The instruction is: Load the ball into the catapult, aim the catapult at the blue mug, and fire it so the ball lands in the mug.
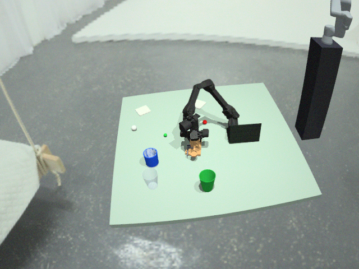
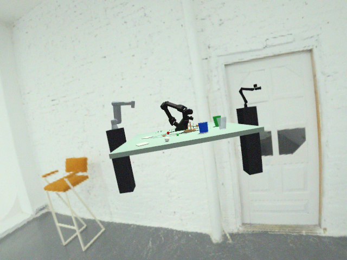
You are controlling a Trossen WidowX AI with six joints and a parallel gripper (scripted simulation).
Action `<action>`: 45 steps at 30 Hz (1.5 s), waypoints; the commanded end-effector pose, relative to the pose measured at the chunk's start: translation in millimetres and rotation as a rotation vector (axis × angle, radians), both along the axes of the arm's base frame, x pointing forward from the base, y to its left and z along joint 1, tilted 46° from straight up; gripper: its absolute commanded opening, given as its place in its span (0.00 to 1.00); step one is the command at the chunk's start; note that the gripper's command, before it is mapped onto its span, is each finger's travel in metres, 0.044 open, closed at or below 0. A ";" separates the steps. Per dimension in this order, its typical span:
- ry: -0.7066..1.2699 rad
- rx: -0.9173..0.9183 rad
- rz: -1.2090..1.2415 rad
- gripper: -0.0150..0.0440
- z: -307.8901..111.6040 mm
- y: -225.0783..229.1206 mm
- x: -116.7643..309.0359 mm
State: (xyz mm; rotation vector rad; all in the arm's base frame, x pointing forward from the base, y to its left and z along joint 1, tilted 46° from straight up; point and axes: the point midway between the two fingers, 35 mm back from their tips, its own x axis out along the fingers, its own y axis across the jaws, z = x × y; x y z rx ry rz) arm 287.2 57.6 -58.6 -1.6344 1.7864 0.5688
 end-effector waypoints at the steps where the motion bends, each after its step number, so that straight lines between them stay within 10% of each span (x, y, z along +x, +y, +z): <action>1: -0.002 0.002 -0.002 0.97 6.8 8.1 2.1; 8: 0.002 0.003 0.000 1.00 70.2 71.2 1.0; 45: -0.696 -0.011 -0.686 1.00 61.8 63.8 2.3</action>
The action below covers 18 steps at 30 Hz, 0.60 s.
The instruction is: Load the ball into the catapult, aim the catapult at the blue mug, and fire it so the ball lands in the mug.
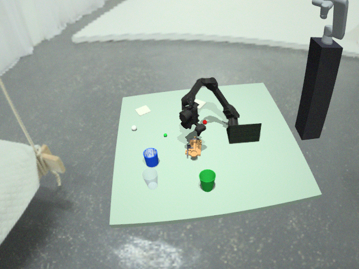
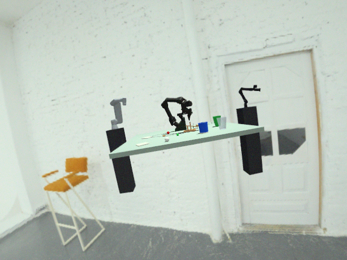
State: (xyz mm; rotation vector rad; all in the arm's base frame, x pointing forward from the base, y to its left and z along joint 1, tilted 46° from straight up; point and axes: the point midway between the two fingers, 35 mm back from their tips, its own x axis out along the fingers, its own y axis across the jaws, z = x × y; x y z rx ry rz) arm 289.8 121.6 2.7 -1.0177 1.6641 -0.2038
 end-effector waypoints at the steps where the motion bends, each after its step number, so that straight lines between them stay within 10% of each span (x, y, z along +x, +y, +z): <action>1: -0.102 -0.003 -0.105 1.00 0.7 0.0 -0.4; 18: -0.516 -0.009 -0.523 1.00 2.4 0.7 -1.0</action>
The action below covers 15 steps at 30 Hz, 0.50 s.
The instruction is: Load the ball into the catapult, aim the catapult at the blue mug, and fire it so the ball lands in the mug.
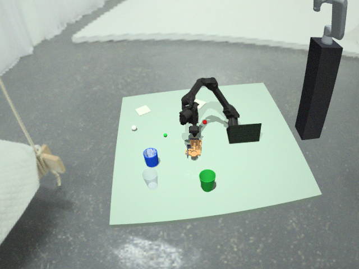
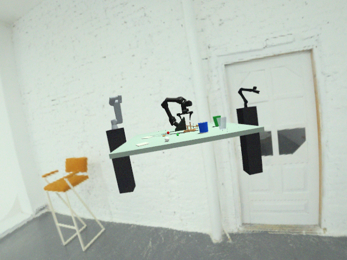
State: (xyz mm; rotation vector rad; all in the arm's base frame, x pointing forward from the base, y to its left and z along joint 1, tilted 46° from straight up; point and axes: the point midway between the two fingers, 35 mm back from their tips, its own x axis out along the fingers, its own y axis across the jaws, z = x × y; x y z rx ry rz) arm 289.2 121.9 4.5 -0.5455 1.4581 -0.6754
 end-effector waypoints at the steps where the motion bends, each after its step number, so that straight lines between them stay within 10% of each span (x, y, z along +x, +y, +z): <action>1: -0.103 -0.001 -0.106 1.00 0.7 0.3 -0.3; 15: -0.443 -0.007 -0.450 1.00 2.1 0.9 -0.8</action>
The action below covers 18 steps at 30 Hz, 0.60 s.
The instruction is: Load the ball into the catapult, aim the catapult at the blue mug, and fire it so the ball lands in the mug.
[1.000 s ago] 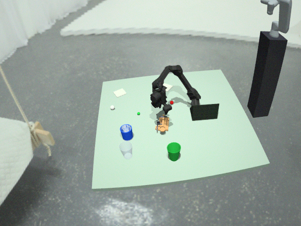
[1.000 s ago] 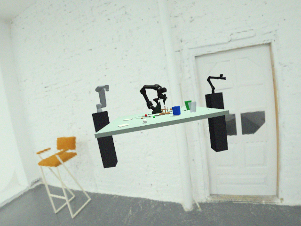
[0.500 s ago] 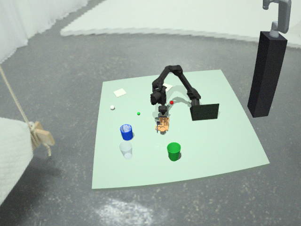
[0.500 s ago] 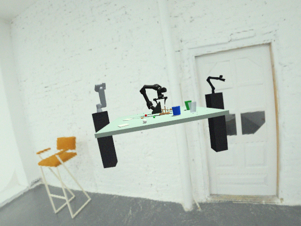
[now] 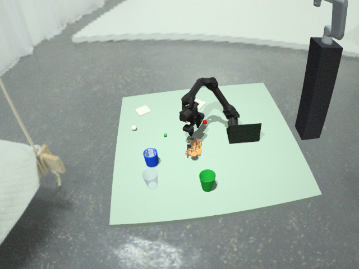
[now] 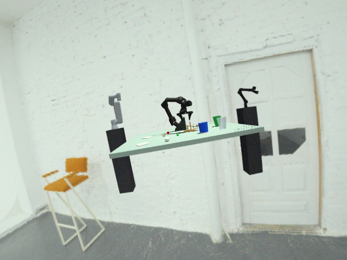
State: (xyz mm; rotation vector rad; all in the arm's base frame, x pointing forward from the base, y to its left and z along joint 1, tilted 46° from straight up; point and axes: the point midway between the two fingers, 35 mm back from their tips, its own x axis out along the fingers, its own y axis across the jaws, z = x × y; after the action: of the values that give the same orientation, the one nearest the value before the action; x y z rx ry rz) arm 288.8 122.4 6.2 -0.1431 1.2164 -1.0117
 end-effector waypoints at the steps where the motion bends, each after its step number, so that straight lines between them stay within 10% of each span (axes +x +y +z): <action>1: -0.102 0.000 -0.107 1.00 0.6 0.4 -0.5; 18: -0.517 -0.008 -0.524 1.00 2.3 1.1 -1.1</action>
State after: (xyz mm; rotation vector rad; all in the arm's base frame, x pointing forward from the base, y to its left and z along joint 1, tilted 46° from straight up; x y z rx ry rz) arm 288.3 123.1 8.2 0.3419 0.8518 -1.3437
